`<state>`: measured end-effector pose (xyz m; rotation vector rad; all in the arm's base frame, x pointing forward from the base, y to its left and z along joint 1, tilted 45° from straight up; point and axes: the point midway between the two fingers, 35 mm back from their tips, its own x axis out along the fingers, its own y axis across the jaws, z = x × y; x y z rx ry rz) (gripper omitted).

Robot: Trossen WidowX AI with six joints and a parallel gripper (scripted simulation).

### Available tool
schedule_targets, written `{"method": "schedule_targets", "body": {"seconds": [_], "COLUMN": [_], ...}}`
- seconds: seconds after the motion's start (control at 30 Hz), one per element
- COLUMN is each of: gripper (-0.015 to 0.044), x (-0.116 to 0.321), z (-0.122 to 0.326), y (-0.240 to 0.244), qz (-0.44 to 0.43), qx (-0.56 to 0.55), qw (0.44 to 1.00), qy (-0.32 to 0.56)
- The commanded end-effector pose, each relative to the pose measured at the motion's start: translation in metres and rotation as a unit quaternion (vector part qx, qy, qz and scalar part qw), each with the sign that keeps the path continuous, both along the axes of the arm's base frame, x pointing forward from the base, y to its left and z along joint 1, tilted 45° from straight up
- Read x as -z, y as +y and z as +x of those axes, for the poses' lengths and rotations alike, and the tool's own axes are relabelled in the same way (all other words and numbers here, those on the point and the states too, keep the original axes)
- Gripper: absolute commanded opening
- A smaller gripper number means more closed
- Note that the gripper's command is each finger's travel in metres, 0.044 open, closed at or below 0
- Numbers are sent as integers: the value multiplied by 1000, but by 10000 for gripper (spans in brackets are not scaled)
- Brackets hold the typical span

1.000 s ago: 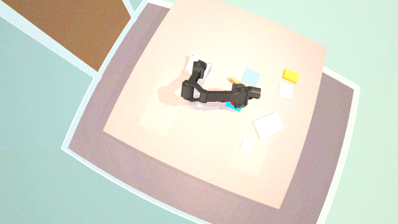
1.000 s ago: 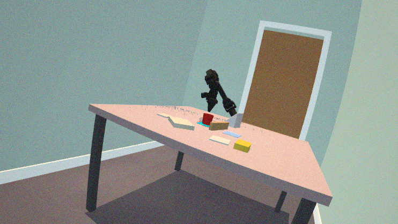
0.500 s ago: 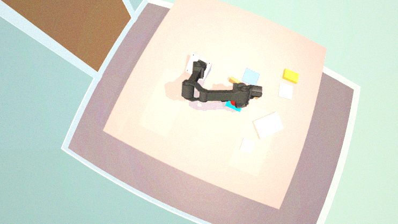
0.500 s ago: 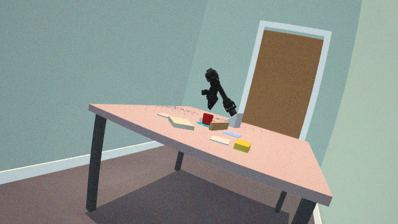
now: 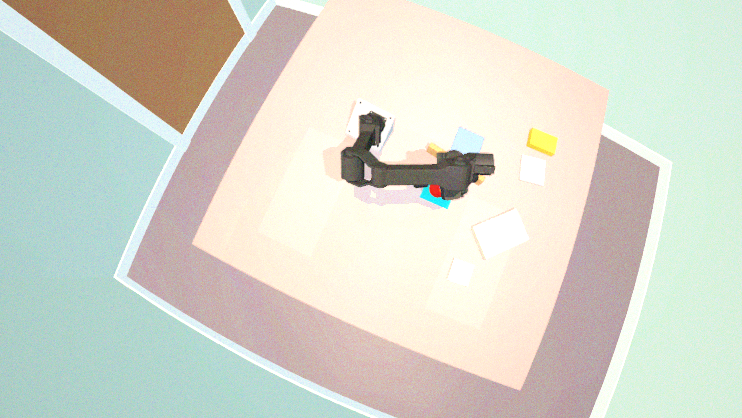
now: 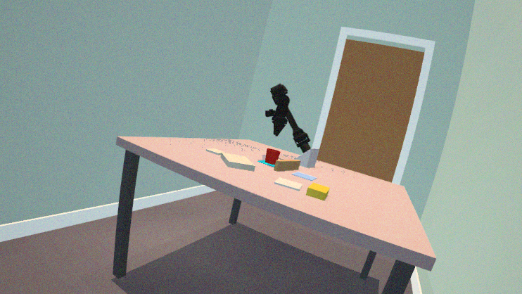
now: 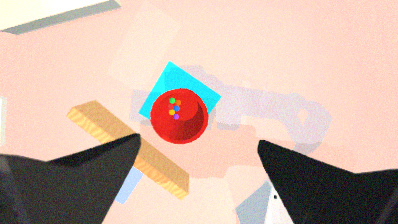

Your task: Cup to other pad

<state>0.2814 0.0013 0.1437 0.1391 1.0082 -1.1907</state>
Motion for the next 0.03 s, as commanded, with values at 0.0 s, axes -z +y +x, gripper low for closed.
{"method": "schedule_targets", "body": {"seconds": [0.0], "gripper": [440], "x": [1], "z": [0], "y": [-1], "qz": [0], "qx": [0], "qw": [1000], "qy": [1]}}
